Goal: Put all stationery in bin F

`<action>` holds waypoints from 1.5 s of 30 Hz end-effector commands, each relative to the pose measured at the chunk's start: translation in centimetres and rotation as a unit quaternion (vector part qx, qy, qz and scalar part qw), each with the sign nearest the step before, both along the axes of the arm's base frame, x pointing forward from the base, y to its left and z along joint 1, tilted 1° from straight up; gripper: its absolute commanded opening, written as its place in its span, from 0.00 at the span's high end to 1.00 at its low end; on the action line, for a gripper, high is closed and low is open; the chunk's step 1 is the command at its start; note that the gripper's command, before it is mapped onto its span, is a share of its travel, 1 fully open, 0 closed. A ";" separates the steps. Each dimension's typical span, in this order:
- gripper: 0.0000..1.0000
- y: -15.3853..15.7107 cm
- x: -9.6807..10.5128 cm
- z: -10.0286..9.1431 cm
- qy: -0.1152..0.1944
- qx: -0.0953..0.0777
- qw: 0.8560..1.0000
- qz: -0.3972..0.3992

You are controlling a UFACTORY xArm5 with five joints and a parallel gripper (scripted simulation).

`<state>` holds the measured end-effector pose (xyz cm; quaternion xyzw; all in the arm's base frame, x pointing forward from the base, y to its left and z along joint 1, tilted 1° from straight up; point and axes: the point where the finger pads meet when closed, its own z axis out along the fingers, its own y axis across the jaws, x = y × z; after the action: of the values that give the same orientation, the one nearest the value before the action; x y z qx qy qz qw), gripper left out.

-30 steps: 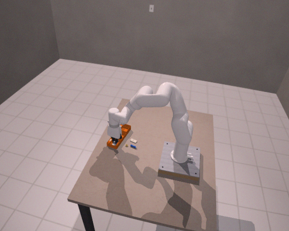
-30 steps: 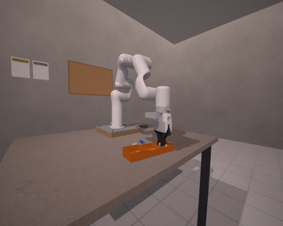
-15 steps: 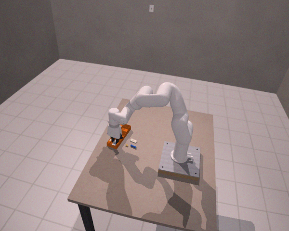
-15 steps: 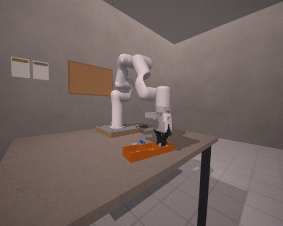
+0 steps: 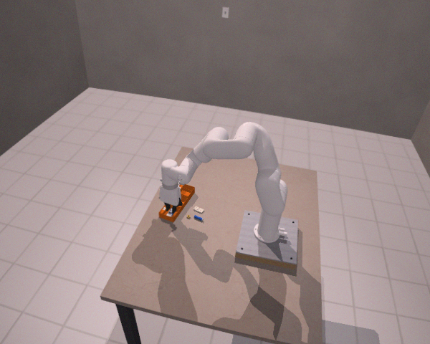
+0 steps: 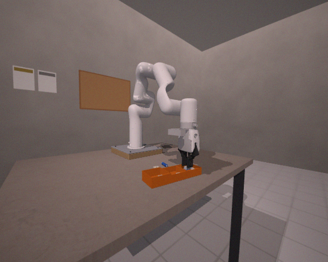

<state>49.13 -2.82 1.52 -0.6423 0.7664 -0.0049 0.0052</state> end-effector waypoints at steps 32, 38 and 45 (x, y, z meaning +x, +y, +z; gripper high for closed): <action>0.00 0.0 0.0 5.9 -0.001 0.000 1.000 0.000; 0.00 -0.1 0.0 7.9 -0.001 0.000 1.000 0.000; 0.00 -0.1 -0.1 10.7 -0.001 0.000 1.000 0.000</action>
<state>48.95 -2.88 11.06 -0.6423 0.7664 -0.0047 0.0049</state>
